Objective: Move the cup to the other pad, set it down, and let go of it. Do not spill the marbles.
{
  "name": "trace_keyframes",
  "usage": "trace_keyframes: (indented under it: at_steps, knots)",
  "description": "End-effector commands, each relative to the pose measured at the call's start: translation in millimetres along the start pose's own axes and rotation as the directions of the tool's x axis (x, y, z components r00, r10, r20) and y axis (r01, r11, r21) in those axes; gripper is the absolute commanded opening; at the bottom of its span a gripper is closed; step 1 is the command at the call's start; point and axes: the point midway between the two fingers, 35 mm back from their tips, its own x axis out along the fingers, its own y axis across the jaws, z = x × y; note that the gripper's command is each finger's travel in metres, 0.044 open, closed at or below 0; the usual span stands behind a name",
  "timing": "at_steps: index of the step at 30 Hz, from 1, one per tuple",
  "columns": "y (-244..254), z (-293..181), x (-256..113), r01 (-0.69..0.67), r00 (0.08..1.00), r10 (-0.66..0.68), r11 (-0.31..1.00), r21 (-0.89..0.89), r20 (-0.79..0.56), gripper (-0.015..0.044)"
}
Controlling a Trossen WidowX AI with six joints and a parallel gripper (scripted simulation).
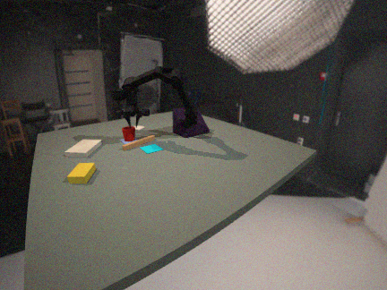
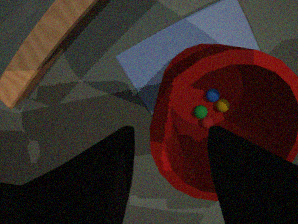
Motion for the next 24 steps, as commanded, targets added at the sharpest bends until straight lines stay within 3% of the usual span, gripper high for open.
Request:
trace_keyframes:
  at_steps: [1, 24]
  knots:
    - [2.1, -0.7, 11.8, -0.014, 1.0, 0.014, 1.0, 0.011, 0.006, 0.0148]
    - [4.2, -0.4, 41.4, -0.015, 1.0, 0.015, 1.0, 0.011, 0.009, 0.0148]
